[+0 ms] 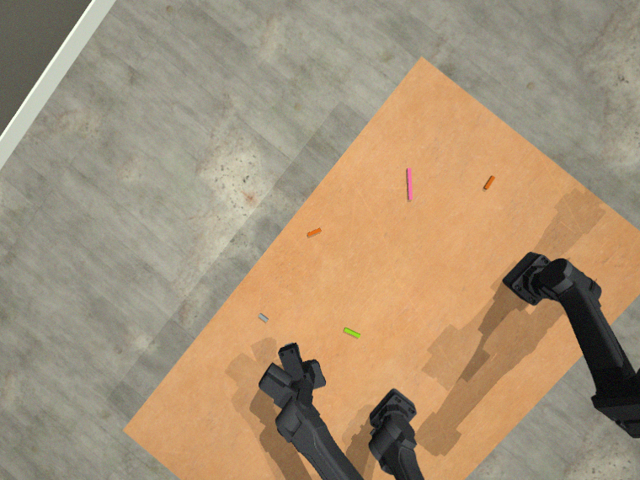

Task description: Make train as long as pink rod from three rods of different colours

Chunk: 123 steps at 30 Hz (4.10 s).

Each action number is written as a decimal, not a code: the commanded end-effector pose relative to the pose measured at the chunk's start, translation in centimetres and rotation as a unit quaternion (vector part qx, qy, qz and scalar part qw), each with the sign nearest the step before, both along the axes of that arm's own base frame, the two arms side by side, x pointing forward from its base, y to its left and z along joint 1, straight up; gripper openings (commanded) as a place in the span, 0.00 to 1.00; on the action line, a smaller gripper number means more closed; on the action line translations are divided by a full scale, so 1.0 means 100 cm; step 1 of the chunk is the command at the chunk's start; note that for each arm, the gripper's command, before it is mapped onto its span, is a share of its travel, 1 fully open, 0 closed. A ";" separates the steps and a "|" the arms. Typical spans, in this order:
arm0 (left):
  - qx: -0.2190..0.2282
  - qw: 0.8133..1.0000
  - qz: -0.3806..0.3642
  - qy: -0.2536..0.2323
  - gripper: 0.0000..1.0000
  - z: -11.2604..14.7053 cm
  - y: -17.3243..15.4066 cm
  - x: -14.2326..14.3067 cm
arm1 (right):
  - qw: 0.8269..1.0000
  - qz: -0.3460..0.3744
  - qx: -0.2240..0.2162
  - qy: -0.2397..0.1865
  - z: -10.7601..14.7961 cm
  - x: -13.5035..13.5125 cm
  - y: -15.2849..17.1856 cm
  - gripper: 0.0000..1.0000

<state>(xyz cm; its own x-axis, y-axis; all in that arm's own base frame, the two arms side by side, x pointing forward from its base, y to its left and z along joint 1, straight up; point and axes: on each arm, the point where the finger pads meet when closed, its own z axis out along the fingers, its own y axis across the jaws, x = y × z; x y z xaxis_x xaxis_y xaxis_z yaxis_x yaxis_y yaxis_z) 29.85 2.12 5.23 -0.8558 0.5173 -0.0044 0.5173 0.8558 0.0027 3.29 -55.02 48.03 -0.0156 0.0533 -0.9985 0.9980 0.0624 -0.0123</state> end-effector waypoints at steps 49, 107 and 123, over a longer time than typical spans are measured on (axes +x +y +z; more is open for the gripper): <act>-0.019 0.998 -0.059 -0.012 0.04 0.056 -0.293 -0.143 | 1.000 -0.008 -0.027 -0.008 0.020 -0.008 0.006 1.00; -0.004 0.998 -0.059 0.000 0.04 -0.052 -0.292 -0.169 | 1.000 -0.008 -0.027 -0.008 0.020 -0.008 0.006 1.00; -0.018 0.998 -0.059 -0.008 0.04 -0.042 -0.305 -0.162 | 1.000 -0.008 -0.027 -0.008 0.020 -0.008 0.006 1.00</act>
<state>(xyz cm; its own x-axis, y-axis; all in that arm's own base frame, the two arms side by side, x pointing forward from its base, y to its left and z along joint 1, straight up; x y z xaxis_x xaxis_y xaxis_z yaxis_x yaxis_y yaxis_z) 12.83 -26.56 0.02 -0.7817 0.6237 0.0028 0.6237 0.7817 0.0003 3.29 -55.02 48.03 -0.0156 0.0533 -0.9985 0.9980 0.0624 -0.0123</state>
